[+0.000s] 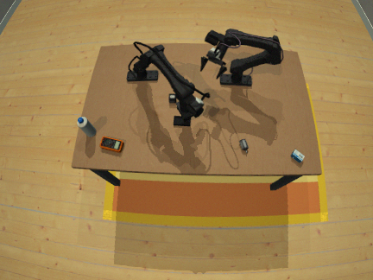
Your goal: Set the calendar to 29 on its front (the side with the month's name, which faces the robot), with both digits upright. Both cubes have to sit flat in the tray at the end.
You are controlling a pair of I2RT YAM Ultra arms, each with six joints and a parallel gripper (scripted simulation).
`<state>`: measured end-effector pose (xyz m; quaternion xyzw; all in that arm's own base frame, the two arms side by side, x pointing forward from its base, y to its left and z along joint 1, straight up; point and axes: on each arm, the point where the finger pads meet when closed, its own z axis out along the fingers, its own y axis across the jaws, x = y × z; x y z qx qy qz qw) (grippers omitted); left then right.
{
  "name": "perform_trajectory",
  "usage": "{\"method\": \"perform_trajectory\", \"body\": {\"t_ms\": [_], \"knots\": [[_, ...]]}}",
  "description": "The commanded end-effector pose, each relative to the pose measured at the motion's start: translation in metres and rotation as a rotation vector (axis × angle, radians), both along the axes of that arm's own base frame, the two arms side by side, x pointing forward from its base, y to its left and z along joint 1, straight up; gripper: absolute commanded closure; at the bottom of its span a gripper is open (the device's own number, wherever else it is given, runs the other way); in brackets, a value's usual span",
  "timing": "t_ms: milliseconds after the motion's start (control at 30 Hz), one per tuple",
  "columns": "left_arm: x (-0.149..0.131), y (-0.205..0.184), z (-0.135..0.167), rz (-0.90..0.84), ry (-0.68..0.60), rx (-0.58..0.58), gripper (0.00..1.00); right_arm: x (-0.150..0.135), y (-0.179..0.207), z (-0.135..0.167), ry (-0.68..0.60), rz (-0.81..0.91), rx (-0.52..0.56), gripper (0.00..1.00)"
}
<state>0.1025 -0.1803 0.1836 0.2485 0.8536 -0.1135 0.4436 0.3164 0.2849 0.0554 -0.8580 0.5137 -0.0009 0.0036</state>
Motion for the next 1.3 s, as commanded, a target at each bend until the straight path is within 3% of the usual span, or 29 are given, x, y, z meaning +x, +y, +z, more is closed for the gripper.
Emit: {"method": "perform_trajectory", "body": {"t_ms": [0, 200, 400, 667, 967, 1267], "knots": [[0.000, -0.001, 0.021, 0.063, -0.077, -0.049, 0.00, 0.001, 0.006, 0.015, -0.009, -0.105, 0.010, 0.65], [-0.007, -0.005, 0.021, 0.023, -0.079, -0.051, 0.00, 0.001, 0.007, 0.015, 0.010, -0.394, 0.013, 0.65], [-0.008, -0.006, 0.021, 0.021, -0.079, -0.051, 0.00, 0.003, 0.006, 0.015, 0.016, -0.550, 0.014, 0.65], [-0.008, -0.006, 0.021, 0.021, -0.079, -0.051, 0.00, 0.004, 0.006, 0.019, 0.011, -0.546, 0.023, 0.65], [-0.008, -0.006, 0.021, 0.022, -0.079, -0.052, 0.00, 0.003, 0.005, -0.004, 0.016, -0.553, 0.015, 0.65], [-0.007, -0.005, 0.018, 0.022, -0.071, -0.053, 0.00, 0.004, 0.007, 0.001, 0.010, -0.551, 0.023, 0.65]]}}
